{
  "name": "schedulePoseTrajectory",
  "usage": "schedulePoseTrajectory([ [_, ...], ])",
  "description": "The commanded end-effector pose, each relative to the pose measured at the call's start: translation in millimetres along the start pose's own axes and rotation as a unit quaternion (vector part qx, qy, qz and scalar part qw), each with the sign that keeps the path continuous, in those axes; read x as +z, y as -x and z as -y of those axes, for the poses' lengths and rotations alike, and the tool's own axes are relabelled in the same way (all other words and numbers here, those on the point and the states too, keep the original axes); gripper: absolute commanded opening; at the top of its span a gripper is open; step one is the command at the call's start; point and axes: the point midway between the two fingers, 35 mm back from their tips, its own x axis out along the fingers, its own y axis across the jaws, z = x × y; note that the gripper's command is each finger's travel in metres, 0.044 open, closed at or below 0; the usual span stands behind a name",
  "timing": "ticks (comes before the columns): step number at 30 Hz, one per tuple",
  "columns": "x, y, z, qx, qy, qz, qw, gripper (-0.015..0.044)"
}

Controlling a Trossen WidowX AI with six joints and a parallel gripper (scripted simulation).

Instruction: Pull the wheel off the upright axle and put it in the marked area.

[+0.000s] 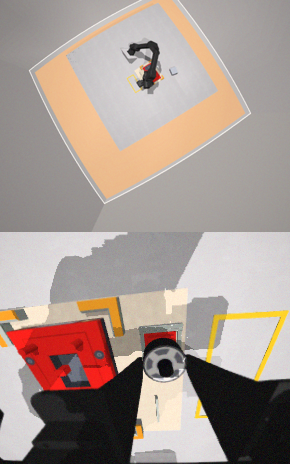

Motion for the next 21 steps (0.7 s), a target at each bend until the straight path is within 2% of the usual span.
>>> schedulePoseTrajectory([
  [1,-0.4,13.7,2.0,-0.002,-0.004,0.009,1.000,0.0000],
  [21,-0.7,20.2,2.1,-0.002,-0.005,0.009,1.000,0.0000],
])
